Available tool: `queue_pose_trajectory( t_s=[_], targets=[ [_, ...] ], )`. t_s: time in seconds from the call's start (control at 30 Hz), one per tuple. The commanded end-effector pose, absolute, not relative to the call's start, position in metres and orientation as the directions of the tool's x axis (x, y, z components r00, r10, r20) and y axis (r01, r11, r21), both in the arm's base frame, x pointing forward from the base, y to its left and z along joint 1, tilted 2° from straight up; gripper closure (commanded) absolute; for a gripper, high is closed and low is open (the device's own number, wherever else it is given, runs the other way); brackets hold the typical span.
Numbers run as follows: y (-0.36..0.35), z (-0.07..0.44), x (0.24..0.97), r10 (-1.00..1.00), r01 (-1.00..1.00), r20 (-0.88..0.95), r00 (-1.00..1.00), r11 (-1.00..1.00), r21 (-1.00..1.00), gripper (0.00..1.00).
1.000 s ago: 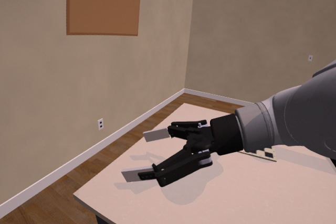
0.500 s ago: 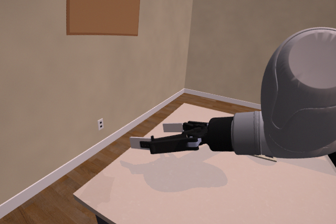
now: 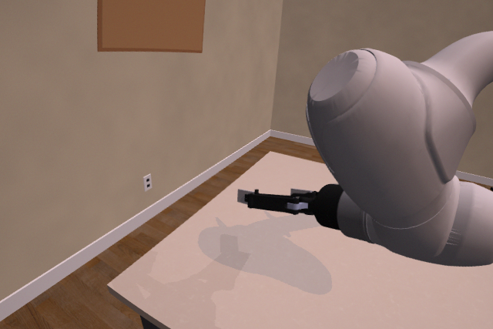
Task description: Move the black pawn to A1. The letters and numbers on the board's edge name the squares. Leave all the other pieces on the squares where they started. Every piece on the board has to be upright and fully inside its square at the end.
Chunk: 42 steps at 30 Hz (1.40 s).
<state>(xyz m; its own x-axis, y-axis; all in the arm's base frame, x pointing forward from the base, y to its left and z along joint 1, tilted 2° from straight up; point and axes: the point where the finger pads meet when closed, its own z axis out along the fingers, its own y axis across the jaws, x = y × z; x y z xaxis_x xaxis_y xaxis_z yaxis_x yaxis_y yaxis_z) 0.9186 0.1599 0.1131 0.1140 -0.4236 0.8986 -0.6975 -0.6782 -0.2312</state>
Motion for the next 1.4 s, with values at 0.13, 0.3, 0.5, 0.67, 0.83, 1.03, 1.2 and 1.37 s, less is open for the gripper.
queue_pose_trajectory(
  t_s=[0.13,0.3,0.5,0.67,0.83,1.03,1.2,1.37],
  targets=[
    [0.105,0.071,0.825,-0.468,-0.917,0.883,0.043,-0.370,-0.151,0.00],
    [0.097,0.061,0.796,-0.474,-0.951,0.880,0.035,-0.287,-0.117,0.00],
    [0.091,0.039,0.720,-0.485,-0.997,0.874,0.032,-0.081,-0.009,0.00],
    [0.094,0.031,0.684,-0.490,-0.999,0.871,0.038,0.012,0.051,0.00],
    [0.101,0.026,0.646,-0.498,-0.987,0.866,0.049,0.106,0.117,0.00],
    [0.101,0.026,0.645,-0.498,-0.987,0.866,0.050,0.109,0.119,0.00],
    [0.101,0.026,0.645,-0.498,-0.987,0.866,0.050,0.109,0.119,0.00],
    [0.101,0.026,0.645,-0.498,-0.987,0.866,0.050,0.109,0.119,0.00]
  ],
)
